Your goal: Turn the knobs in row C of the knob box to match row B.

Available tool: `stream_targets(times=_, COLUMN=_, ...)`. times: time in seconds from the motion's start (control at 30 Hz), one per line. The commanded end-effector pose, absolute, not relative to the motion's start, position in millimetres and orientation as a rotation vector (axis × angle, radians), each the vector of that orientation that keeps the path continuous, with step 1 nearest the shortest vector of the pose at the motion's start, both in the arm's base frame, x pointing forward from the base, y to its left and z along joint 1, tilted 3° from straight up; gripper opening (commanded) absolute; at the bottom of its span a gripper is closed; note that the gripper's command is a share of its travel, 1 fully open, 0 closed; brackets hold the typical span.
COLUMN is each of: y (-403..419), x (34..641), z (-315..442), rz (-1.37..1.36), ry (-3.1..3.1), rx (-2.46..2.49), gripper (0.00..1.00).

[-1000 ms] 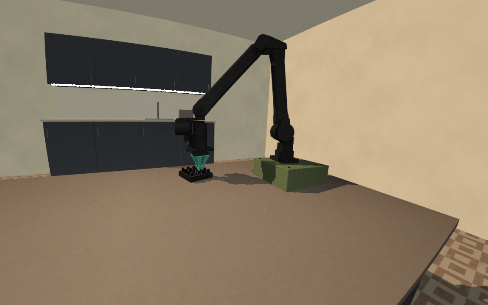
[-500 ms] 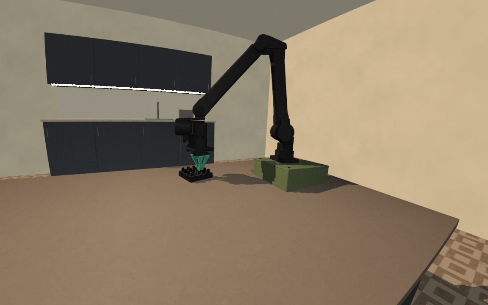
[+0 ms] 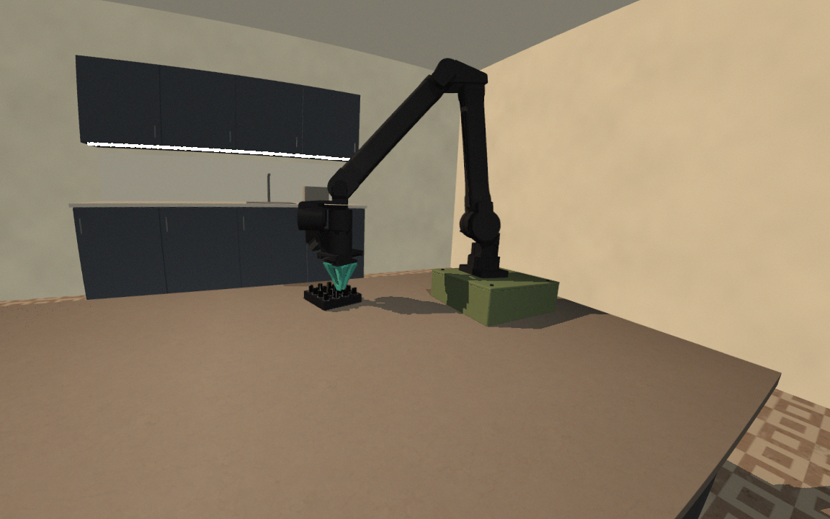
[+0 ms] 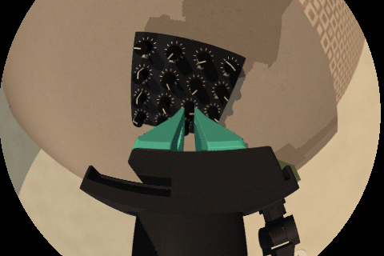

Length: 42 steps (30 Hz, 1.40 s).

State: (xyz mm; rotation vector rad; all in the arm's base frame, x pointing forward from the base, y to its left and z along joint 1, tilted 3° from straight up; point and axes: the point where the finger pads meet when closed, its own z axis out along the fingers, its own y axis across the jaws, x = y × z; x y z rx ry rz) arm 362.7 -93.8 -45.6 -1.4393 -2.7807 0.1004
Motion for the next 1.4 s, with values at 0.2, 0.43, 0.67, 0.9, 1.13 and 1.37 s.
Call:
stream_targets(times=0.2, y=-95.7, x=379.6, z=-41.4, rz=0.081, ry=-2.950, rx=-1.144, gripper=0.08)
stream_targets(times=0.43, y=-96.0, x=380.9, z=-40.7, rz=0.083, ry=-3.038, rx=-0.877, gripper=0.08)
stream_targets(times=0.67, y=-96.1, x=382.2, z=-40.2, rz=0.083, ry=-3.087, rx=-0.680, gripper=0.08)
stream_targets(times=0.9, y=-96.0, x=382.2, z=-40.1, rz=0.085, ry=-3.131, rx=-0.396, gripper=0.08)
stream_targets(times=1.13, y=-96.0, x=382.2, z=-40.1, rz=0.086, ry=-3.148, rx=-0.169, gripper=0.08)
stream_targets(times=1.37, y=-95.2, x=382.5, z=-40.2, rz=0.085, ry=-3.149, rx=0.061, gripper=0.08)
